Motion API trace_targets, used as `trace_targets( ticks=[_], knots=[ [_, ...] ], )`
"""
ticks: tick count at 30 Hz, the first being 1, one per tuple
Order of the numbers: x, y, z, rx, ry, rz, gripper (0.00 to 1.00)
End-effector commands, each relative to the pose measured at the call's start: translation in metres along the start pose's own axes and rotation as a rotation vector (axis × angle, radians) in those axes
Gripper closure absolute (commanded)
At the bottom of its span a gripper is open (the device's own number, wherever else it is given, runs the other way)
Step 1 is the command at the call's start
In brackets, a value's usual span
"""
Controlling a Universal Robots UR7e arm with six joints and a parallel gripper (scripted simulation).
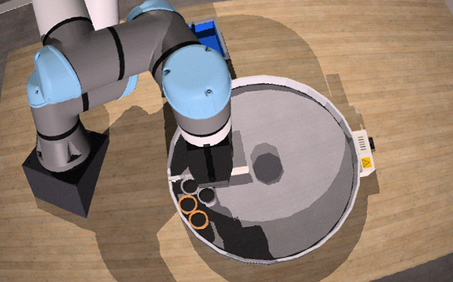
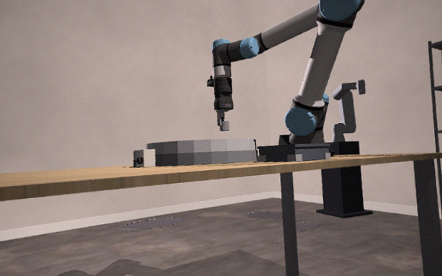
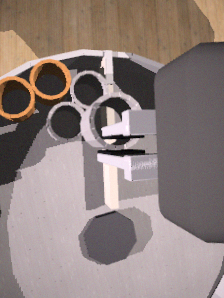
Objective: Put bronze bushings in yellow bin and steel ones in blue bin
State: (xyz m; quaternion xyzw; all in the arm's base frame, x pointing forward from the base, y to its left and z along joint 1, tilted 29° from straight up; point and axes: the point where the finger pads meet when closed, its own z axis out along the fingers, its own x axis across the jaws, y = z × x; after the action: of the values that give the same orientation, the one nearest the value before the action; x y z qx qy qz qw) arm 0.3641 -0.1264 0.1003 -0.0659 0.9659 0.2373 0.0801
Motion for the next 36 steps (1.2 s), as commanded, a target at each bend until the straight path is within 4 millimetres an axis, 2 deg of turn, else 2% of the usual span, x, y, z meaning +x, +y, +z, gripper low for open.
trace_targets(
  ticks=[1,4,7,9,12,14,17,20,22,27,30,31,34,36],
  knots=[
    [-0.003,0.042,0.0,0.002,-0.001,-0.003,1.0],
    [-0.003,0.053,0.0,0.002,-0.001,-0.003,1.0],
    [-0.003,0.053,0.0,0.002,-0.001,-0.003,1.0],
    [-0.005,0.076,0.0,0.002,-0.001,-0.003,1.0],
    [-0.005,0.081,0.0,0.003,-0.001,-0.004,1.0],
    [-0.006,0.097,0.0,0.003,-0.001,-0.003,1.0],
    [-0.006,0.109,0.0,0.003,-0.001,-0.003,1.0],
    [-0.006,0.109,0.0,0.003,-0.001,-0.003,1.0],
    [-0.008,0.132,0.0,0.003,-0.001,-0.003,1.0],
    [-0.009,0.153,0.0,0.003,-0.001,-0.003,1.0],
    [-0.009,0.154,0.0,0.003,-0.001,-0.003,1.0],
    [-0.01,0.165,-0.001,0.003,-0.001,-0.003,1.0],
    [-0.01,0.165,-0.001,0.003,-0.001,-0.003,1.0],
    [-0.011,0.188,-0.001,0.003,-0.001,-0.003,1.0]
  ],
)
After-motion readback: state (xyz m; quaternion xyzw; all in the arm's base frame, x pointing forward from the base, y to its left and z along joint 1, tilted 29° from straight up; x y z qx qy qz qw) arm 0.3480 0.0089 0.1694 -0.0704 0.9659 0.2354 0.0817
